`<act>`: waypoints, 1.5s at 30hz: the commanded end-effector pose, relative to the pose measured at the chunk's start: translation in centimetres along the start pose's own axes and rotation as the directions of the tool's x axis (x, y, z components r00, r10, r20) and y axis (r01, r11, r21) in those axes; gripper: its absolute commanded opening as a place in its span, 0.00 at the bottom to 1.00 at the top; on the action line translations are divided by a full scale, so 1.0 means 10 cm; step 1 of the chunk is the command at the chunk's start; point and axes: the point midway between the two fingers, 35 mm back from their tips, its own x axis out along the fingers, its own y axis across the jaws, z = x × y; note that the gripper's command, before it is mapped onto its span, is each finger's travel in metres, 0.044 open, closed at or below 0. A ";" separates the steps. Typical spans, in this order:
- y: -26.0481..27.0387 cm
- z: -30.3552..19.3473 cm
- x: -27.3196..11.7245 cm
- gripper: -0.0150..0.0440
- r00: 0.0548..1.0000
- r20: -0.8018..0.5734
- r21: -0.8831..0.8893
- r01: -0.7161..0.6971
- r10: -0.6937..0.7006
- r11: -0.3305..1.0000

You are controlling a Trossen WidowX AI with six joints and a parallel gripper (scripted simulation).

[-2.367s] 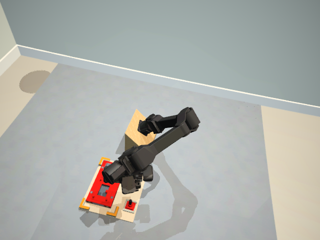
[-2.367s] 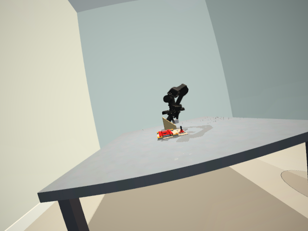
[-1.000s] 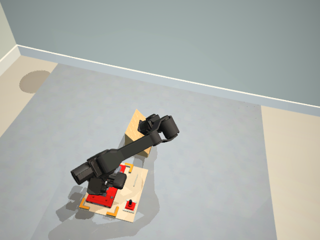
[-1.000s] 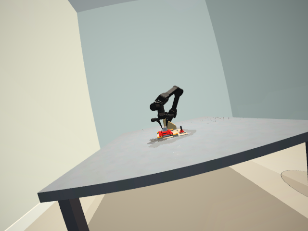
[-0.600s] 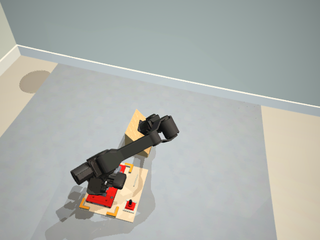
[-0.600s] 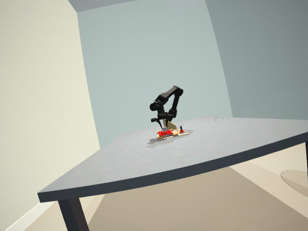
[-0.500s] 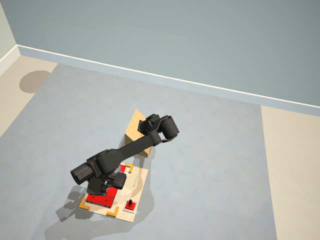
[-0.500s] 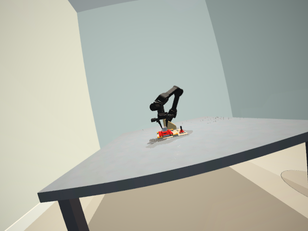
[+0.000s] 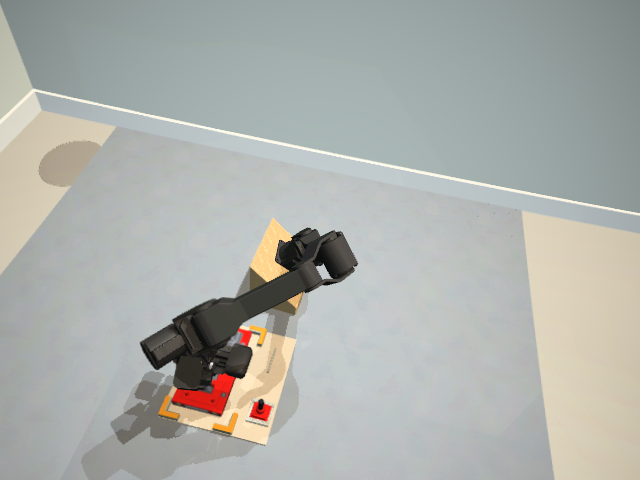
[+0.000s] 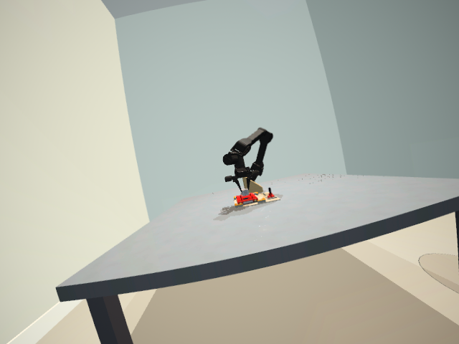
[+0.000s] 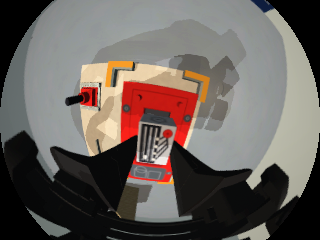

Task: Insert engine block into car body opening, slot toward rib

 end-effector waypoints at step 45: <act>0.00 0.00 0.09 0.52 1.000 -0.001 0.013 0.004 -0.004 1.000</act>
